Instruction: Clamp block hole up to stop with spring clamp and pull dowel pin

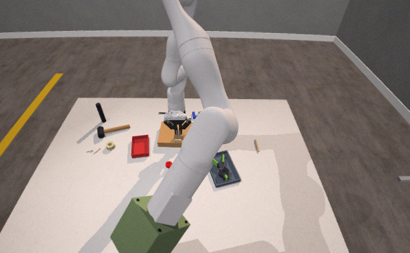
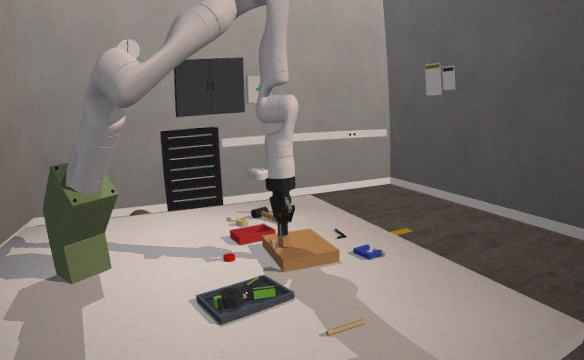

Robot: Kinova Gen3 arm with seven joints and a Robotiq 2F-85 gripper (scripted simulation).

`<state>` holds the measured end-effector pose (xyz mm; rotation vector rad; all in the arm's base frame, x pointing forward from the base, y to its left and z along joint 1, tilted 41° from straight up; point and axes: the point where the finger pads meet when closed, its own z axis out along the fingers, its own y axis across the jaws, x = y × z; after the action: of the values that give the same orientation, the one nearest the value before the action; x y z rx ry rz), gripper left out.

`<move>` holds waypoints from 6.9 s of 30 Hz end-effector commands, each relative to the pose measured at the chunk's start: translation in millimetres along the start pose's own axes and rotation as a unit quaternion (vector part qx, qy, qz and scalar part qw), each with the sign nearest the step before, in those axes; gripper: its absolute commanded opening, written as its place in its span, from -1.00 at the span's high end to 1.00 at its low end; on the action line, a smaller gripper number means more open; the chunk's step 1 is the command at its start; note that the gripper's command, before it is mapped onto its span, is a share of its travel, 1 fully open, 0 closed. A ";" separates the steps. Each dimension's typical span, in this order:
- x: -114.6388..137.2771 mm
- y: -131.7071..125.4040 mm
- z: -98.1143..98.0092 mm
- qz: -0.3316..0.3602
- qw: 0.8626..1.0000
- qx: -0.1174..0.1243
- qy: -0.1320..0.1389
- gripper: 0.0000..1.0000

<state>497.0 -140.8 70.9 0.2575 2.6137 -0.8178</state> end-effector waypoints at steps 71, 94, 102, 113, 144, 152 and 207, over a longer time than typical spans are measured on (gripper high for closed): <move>14.0 10.6 -1.4 0.020 1.000 0.000 0.001 0.80; 14.9 11.4 -1.5 0.022 1.000 0.000 0.001 0.80; 14.8 11.4 -1.4 0.022 1.000 0.000 0.001 0.80; 14.5 11.7 -0.7 0.022 1.000 0.000 0.001 0.80; 13.1 12.3 2.1 0.022 1.000 -0.001 0.000 0.80; 13.1 12.2 2.1 0.022 1.000 -0.001 0.000 0.80; 13.1 12.2 2.1 0.022 1.000 -0.001 0.000 0.33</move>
<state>486.6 -131.2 57.2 0.3001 2.6074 -0.8109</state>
